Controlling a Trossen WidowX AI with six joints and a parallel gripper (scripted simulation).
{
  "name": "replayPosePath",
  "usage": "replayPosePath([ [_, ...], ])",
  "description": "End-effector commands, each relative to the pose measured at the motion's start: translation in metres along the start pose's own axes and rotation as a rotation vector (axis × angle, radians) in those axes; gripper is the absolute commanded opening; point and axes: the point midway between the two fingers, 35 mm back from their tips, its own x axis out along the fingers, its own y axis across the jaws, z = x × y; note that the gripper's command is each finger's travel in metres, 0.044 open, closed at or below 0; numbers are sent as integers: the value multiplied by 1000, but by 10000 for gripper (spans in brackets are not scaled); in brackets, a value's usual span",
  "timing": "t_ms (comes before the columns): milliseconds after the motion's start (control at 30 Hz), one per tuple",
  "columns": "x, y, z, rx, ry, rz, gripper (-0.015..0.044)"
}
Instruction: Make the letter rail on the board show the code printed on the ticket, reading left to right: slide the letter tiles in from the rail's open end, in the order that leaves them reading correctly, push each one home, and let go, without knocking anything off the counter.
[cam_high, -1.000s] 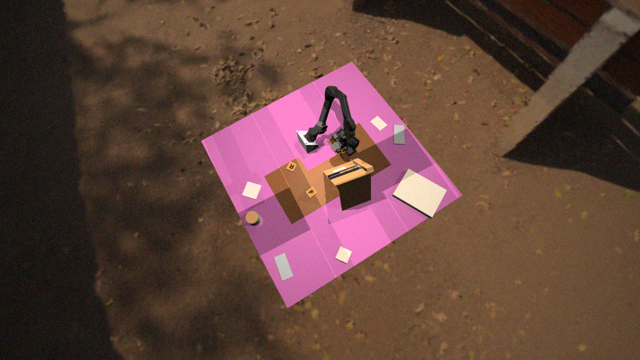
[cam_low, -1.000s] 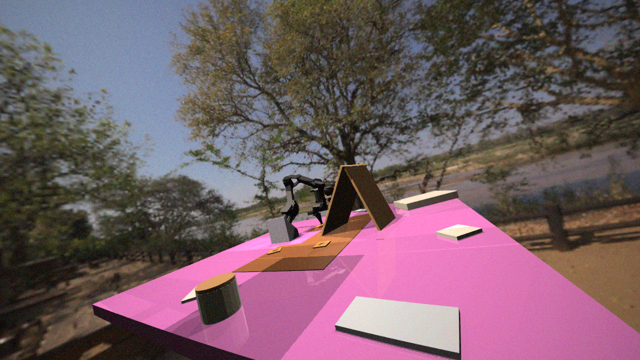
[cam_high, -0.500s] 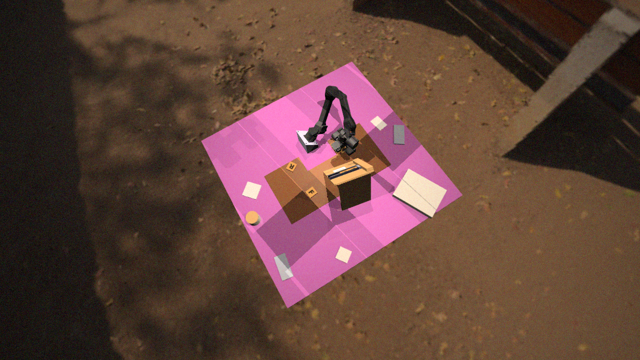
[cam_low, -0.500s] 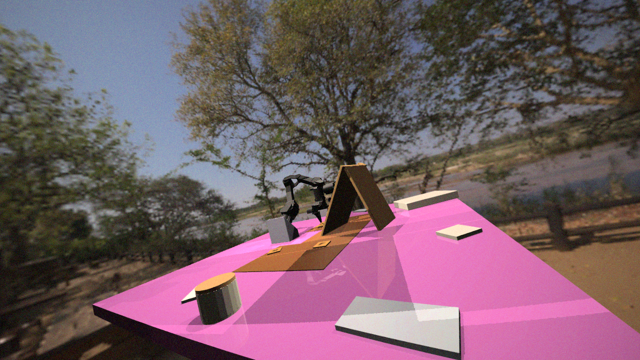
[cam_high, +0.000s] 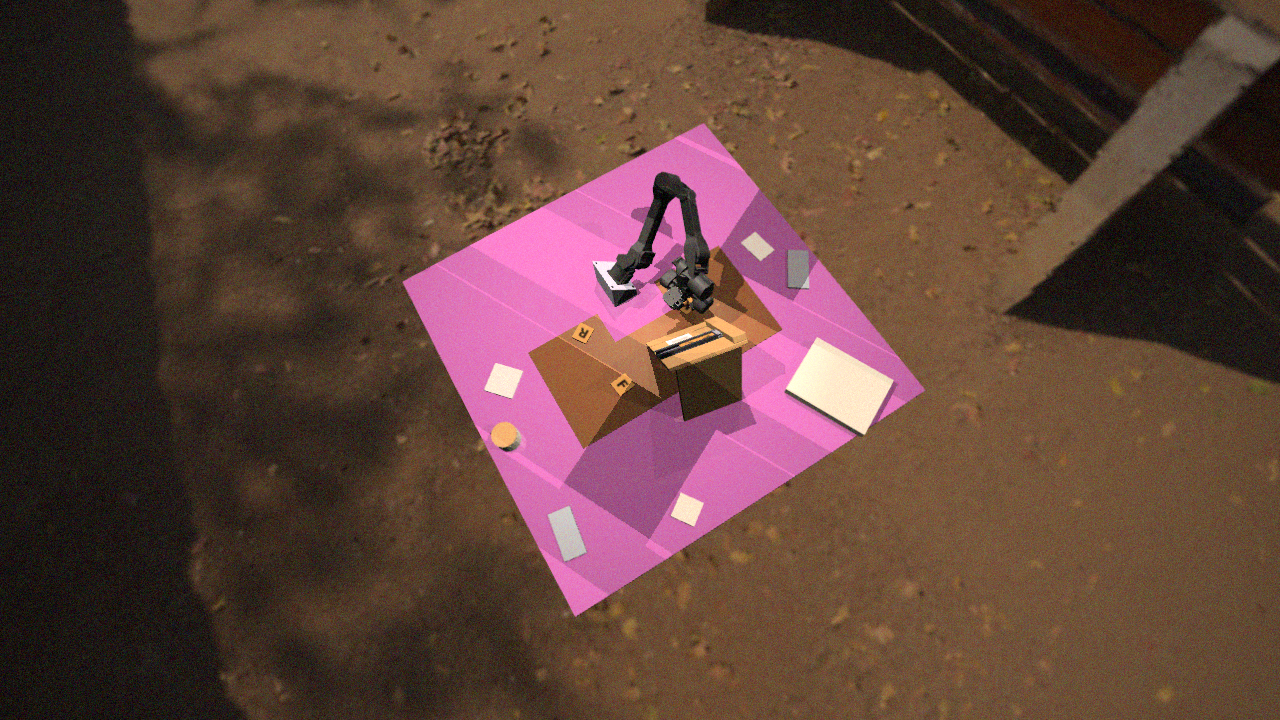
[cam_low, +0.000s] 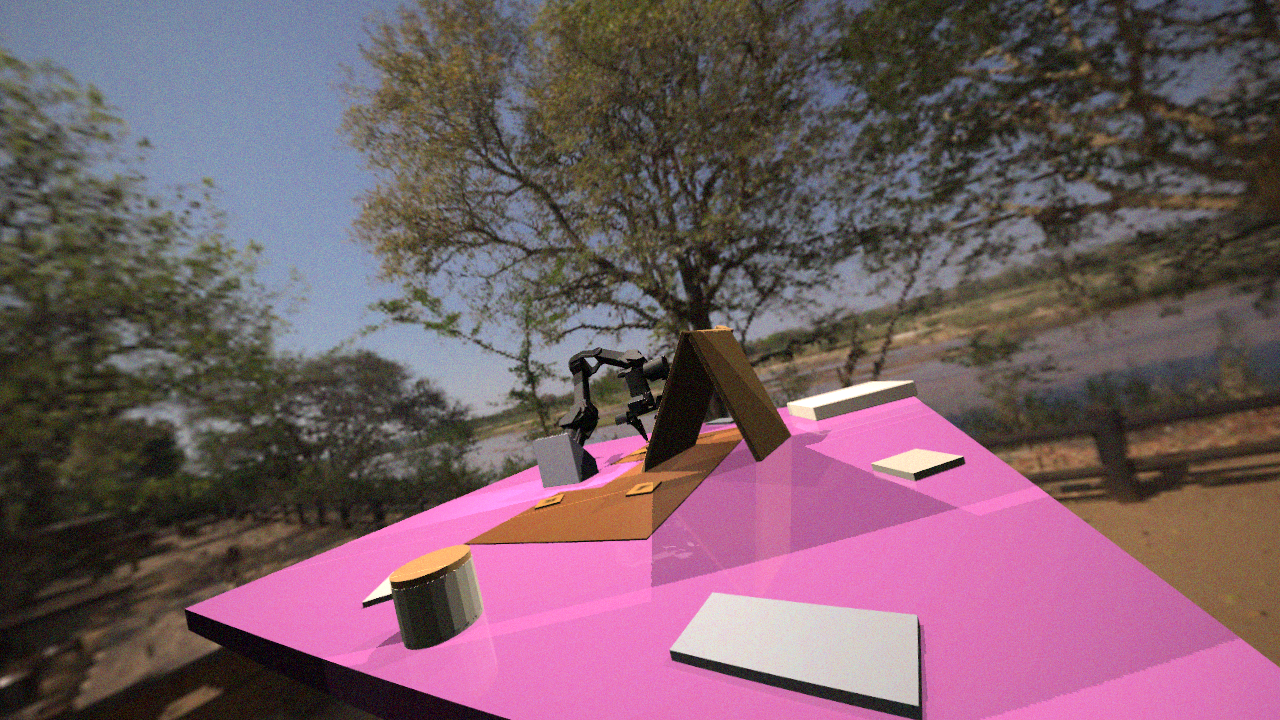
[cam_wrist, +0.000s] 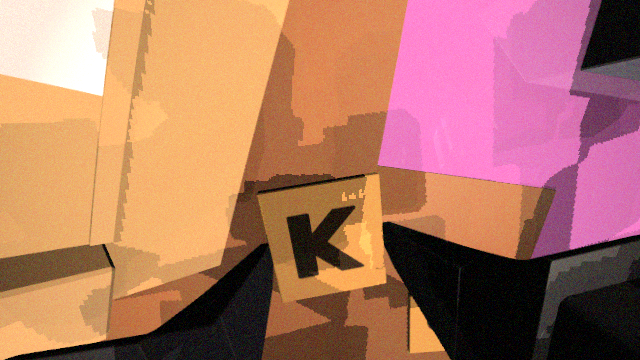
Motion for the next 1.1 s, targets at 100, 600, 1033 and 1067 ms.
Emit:
replayPosePath([
  [100, -12, 17, 27, -126, -63, 80, 0],
  [600, -53, 43, 94, -420, -268, 215, 0],
  [1033, -102, 54, 143, -511, -451, 309, 0],
  [1067, -103, 55, 147, -518, -456, 315, 0],
])
